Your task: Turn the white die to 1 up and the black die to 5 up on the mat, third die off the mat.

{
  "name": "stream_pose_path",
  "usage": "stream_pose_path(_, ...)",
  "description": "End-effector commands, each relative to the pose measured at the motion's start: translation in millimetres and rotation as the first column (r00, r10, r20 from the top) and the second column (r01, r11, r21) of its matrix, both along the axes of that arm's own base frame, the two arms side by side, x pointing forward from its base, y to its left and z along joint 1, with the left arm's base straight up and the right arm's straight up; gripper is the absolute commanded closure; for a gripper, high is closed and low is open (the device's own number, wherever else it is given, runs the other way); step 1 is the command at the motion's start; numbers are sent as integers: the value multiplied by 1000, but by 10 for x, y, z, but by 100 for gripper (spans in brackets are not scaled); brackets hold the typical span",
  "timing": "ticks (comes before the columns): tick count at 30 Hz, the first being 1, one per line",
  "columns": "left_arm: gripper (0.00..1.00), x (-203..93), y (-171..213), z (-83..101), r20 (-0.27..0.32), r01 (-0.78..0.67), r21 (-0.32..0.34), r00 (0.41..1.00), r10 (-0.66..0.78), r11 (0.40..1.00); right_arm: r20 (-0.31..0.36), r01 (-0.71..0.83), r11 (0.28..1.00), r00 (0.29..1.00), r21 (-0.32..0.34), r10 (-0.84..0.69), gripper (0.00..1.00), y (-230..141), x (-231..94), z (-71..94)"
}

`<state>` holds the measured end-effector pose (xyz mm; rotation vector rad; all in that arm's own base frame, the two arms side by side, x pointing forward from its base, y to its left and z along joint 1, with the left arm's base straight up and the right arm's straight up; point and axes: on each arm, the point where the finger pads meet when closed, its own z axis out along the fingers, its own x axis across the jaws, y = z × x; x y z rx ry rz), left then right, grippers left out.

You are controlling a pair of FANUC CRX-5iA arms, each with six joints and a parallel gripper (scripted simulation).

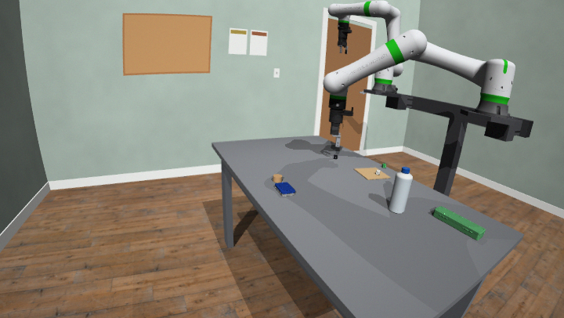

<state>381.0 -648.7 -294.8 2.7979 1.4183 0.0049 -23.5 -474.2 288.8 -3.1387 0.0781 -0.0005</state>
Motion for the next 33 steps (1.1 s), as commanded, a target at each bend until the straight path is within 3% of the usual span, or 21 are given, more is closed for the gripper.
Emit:
stream_pose_path(1, 0, 8, -22, 14, -5, 20, 2, 1000, -20, 1000, 0, 0, 1000, 1000, -2, 0, 0, -2, -2, 9)
stream_pose_path(2, 0, 8, -22, 14, -5, 20, 2, 1000, -20, 1000, 0, 0, 1000, 1000, -2, 0, 0, -2, -2, 9)
stream_pose_path(3, 30, 8, -22, 14, -5, 20, 2, 1000, -20, 1000, 0, 0, 1000, 1000, -2, 0, 0, -2, -2, 9)
stream_pose_path(33, 30, 9, -24, -40, -5, 20, 3, 1000, -20, 1000, 0, 0, 1000, 1000, -2, 0, 0, -2, -2, 9)
